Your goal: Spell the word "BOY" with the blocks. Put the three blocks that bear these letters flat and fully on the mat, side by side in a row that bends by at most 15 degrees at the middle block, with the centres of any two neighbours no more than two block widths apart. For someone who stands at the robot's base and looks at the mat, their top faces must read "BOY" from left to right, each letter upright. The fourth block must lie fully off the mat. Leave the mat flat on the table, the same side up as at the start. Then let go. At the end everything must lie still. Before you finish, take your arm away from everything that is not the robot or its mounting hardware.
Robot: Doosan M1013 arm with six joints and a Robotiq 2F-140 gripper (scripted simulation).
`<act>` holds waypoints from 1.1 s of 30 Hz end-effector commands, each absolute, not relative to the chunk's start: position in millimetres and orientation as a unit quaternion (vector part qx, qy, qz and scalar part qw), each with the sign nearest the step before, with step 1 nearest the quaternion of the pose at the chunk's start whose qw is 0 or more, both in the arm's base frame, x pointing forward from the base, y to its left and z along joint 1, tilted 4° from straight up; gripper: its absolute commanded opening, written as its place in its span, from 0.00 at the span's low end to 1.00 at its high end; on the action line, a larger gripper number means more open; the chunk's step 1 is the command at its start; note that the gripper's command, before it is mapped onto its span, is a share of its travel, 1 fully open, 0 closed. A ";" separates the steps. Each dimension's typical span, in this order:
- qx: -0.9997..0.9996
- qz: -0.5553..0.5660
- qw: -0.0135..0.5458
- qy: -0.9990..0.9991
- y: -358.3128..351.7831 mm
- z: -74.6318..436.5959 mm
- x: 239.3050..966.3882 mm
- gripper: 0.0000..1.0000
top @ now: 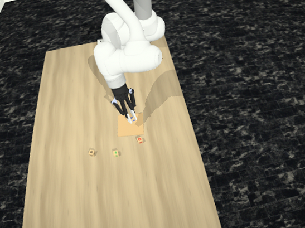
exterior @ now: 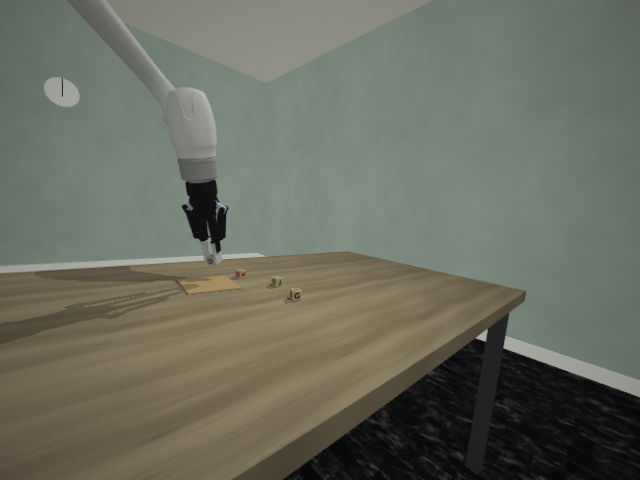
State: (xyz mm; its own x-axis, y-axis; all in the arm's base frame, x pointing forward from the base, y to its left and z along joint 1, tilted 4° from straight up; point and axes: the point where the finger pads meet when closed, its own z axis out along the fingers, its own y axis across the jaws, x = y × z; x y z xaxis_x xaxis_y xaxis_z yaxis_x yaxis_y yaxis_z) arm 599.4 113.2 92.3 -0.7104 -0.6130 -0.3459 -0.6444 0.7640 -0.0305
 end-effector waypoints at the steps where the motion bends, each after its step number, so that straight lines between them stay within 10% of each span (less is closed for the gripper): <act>1: -0.342 0.076 0.231 0.908 110.3 91.3 596.6 0.13; 33: -0.309 0.170 0.467 0.811 104.3 83.6 588.5 0.13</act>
State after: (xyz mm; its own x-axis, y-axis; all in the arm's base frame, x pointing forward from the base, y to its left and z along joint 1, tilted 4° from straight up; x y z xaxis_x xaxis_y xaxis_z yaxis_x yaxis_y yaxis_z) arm 595.7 102.6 91.7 -0.4473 -0.3995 -0.8002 -0.6574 0.7535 -0.0086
